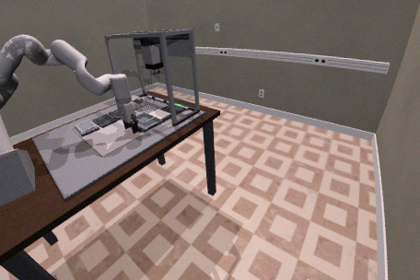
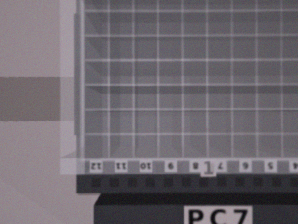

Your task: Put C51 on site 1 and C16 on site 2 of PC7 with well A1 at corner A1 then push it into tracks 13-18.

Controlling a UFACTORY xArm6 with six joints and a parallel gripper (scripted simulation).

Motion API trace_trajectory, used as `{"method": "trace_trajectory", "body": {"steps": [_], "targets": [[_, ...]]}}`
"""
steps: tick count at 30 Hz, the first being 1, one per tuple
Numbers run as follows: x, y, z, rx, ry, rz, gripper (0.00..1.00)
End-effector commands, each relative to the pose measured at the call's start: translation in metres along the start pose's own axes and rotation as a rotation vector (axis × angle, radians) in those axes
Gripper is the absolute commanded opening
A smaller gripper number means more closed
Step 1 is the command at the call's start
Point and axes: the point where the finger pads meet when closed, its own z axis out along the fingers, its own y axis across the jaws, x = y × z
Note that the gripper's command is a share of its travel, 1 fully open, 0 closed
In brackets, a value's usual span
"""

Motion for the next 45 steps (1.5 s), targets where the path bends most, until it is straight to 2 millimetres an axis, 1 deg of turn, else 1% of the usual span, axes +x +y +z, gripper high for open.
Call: {"method": "trace_trajectory", "body": {"steps": [1, 12, 23, 31, 40, 42, 45], "targets": [[0.001, 0.000, -0.002, -0.002, 0.004, -0.001, 0.82], [0.001, 0.000, -0.002, -0.002, 0.004, -0.001, 0.82], [-0.006, 0.000, -0.002, -0.002, 0.004, -0.001, 0.82], [-0.006, 0.000, -0.002, -0.002, 0.004, -0.001, 0.82], [-0.006, 0.000, -0.017, -0.002, 0.004, -0.001, 0.82], [-0.006, 0.000, -0.017, -0.002, 0.004, -0.001, 0.82], [-0.006, 0.000, -0.022, -0.002, 0.004, -0.001, 0.82]]}}
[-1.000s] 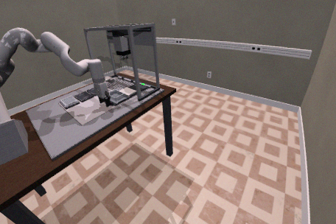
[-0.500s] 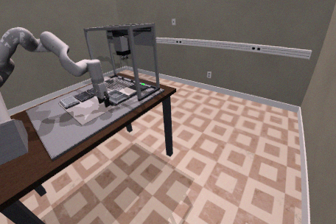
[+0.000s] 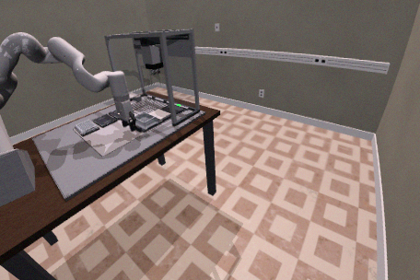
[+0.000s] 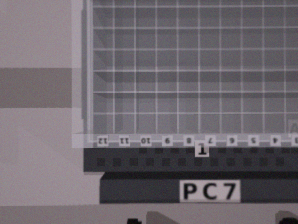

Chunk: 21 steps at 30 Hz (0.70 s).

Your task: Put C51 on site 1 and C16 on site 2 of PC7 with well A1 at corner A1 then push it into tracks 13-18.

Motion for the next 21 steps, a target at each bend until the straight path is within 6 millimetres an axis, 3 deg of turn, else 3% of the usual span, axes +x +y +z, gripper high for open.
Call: {"method": "trace_trajectory", "body": {"steps": [1, 21], "targets": [[0.002, 0.000, -0.008, -0.002, 0.004, -0.001, 0.82], [0.002, 0.000, -0.038, -0.002, 0.004, -0.001, 0.82]]}}
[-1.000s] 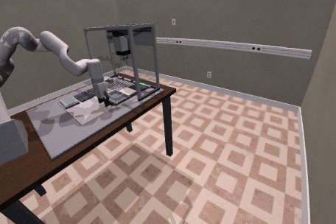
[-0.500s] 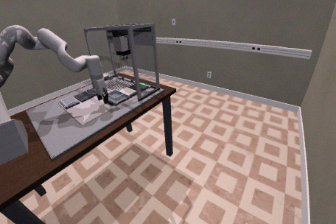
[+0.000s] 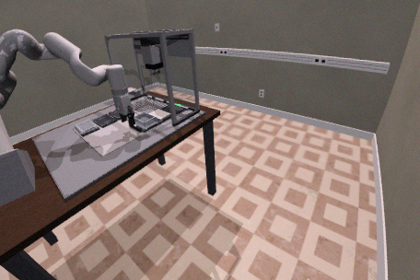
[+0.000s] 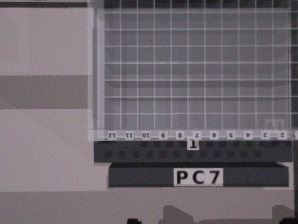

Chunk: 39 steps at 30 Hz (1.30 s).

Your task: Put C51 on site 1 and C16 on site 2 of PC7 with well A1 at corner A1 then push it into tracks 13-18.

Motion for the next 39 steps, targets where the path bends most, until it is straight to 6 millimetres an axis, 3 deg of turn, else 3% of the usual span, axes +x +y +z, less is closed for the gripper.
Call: {"method": "trace_trajectory", "body": {"steps": [1, 39], "targets": [[0.002, 0.000, -0.008, -0.002, 0.004, -0.001, 0.82], [0.001, 0.000, -0.065, -0.002, 0.004, -0.001, 0.82]]}}
